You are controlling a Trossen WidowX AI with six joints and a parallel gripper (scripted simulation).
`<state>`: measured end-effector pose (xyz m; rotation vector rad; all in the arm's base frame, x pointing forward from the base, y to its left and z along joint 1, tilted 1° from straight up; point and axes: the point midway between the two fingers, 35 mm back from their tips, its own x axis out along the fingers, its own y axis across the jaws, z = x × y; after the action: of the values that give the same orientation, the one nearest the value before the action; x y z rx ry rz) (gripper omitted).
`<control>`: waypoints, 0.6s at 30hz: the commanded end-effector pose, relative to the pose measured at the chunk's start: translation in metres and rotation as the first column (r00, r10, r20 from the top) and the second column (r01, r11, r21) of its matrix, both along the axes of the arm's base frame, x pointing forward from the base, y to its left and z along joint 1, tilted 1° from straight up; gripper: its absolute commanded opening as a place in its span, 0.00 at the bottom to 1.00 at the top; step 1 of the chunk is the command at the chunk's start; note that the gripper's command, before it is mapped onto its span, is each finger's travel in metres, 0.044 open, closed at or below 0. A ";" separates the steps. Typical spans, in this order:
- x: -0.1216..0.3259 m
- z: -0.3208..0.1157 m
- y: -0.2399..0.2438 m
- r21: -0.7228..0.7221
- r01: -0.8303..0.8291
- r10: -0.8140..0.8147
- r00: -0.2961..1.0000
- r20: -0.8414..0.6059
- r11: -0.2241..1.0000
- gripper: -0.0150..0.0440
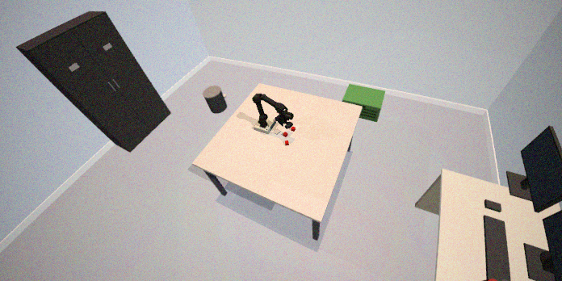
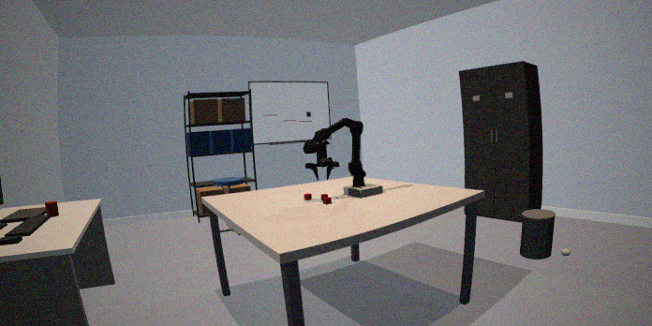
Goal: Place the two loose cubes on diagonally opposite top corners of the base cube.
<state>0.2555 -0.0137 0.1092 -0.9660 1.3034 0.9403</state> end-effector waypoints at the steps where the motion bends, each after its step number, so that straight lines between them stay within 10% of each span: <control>1: -0.002 -0.034 -0.001 -0.005 -0.008 0.008 1.000 -0.026 1.000 0.70; 18: -0.004 -0.071 -0.001 -0.005 -0.008 0.008 1.000 -0.026 1.000 0.70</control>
<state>0.2532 -0.0140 0.0437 -0.9607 1.3184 0.9548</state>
